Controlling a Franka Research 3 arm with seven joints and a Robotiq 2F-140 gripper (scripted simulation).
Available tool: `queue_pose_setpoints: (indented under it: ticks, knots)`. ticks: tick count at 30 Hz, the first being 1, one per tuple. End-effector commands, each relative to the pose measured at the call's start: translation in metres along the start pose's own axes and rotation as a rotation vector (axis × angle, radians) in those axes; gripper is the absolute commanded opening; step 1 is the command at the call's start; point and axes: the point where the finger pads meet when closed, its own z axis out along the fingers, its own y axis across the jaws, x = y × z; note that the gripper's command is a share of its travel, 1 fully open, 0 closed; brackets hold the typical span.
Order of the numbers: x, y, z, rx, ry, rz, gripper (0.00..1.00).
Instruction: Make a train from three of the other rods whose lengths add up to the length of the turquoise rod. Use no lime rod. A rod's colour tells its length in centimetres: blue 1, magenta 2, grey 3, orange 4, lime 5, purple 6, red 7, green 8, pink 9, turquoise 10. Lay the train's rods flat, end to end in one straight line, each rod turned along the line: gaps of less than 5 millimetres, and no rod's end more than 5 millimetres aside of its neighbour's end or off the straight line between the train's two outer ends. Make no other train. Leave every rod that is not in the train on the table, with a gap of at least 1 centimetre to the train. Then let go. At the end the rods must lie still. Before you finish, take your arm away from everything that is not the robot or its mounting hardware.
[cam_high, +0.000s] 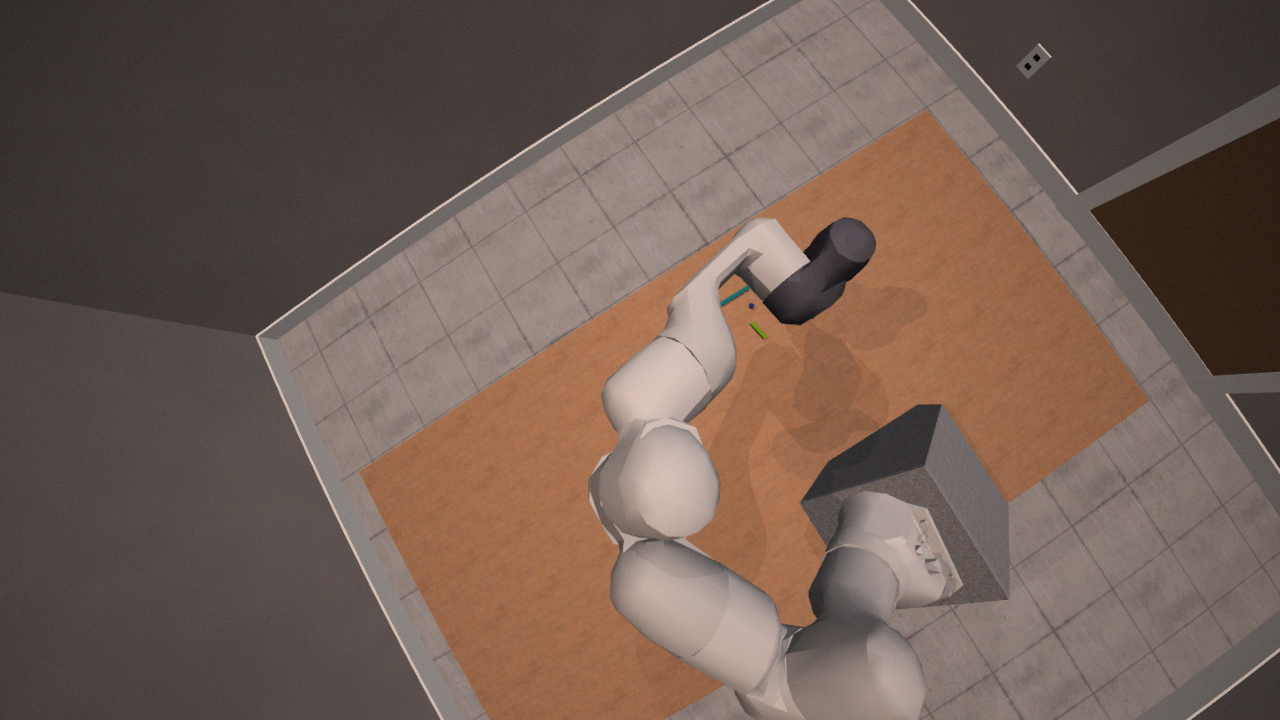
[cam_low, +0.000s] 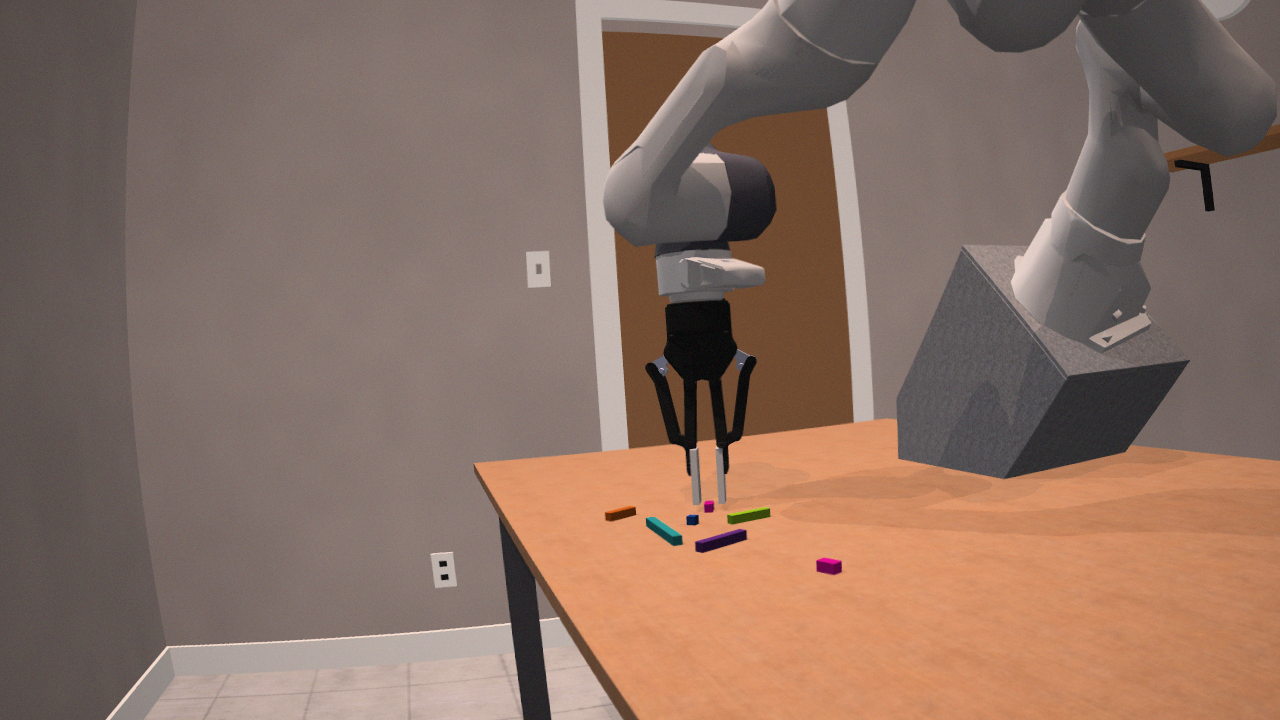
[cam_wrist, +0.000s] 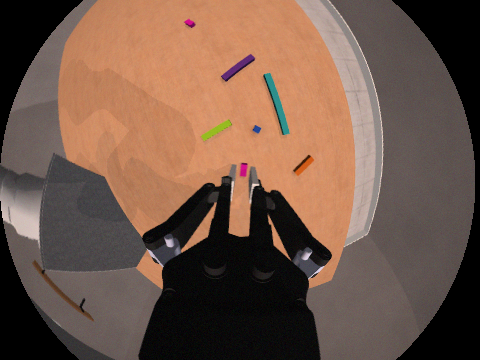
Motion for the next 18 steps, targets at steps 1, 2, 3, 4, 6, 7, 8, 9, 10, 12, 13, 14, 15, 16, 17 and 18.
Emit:
queue_pose_setpoints:
  ticks: [1, 2, 3, 4, 6, 7, 8, 9, 10, 12, 13, 14, 15, 16, 17, 18]
  knots:
    - [-0.0003, 0.0007, 0.0046, -0.002, -0.003, -0.008, 0.15]
    - [-0.0003, 0.0007, 0.0054, -0.002, -0.003, -0.008, 0.15]
    - [-0.0003, 0.0007, 0.0061, -0.002, -0.003, -0.008, 0.15]
    - [-0.0003, 0.0007, 0.0067, -0.002, -0.003, -0.008, 0.15]
    - [-0.0003, 0.0007, 0.0075, -0.002, -0.003, -0.008, 0.15]
    - [-0.0003, 0.0007, 0.0078, -0.002, -0.003, -0.008, 0.15]
    - [-0.0003, 0.0007, 0.0078, -0.002, -0.003, -0.008, 0.15]
    - [-0.0003, 0.0007, 0.0078, -0.002, -0.003, -0.008, 0.15]
    - [-0.0003, 0.0007, 0.0080, -0.002, -0.003, -0.008, 0.15]
    - [-0.0003, 0.0007, 0.0081, -0.002, -0.003, -0.008, 0.15]
    - [-0.0003, 0.0007, 0.0081, -0.002, -0.003, -0.008, 0.15]
    - [-0.0003, 0.0007, 0.0081, -0.002, -0.003, -0.008, 0.15]
    - [-0.0003, 0.0007, 0.0081, -0.002, -0.003, -0.008, 0.15]
    - [-0.0003, 0.0007, 0.0081, -0.002, -0.003, -0.008, 0.15]
    - [-0.0003, 0.0007, 0.0081, -0.002, -0.003, -0.008, 0.15]
    - [-0.0003, 0.0007, 0.0081, -0.002, -0.003, -0.008, 0.15]
